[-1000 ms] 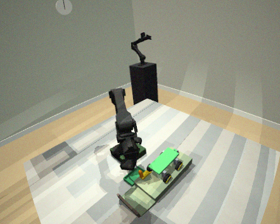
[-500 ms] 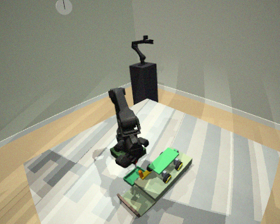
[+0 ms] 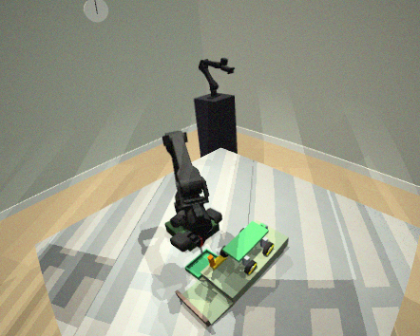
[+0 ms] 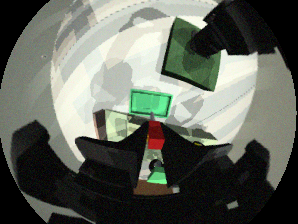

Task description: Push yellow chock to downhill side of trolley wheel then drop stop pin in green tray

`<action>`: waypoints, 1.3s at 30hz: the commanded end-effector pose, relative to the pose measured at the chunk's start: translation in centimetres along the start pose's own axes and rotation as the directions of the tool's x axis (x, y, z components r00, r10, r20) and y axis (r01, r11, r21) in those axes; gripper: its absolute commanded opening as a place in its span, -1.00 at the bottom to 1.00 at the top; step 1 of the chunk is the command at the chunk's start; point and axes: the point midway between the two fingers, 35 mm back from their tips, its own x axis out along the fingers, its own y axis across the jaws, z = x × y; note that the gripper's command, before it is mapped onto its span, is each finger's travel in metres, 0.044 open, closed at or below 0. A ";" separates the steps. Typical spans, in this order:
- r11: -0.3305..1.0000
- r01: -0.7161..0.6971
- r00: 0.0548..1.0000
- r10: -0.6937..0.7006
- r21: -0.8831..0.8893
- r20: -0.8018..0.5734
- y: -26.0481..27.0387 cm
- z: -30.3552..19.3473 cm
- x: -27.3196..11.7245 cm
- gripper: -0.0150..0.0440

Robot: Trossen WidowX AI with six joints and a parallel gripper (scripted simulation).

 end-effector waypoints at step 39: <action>0.983 -0.181 0.983 0.181 0.015 0.005 2.3 0.4 6.9 0.15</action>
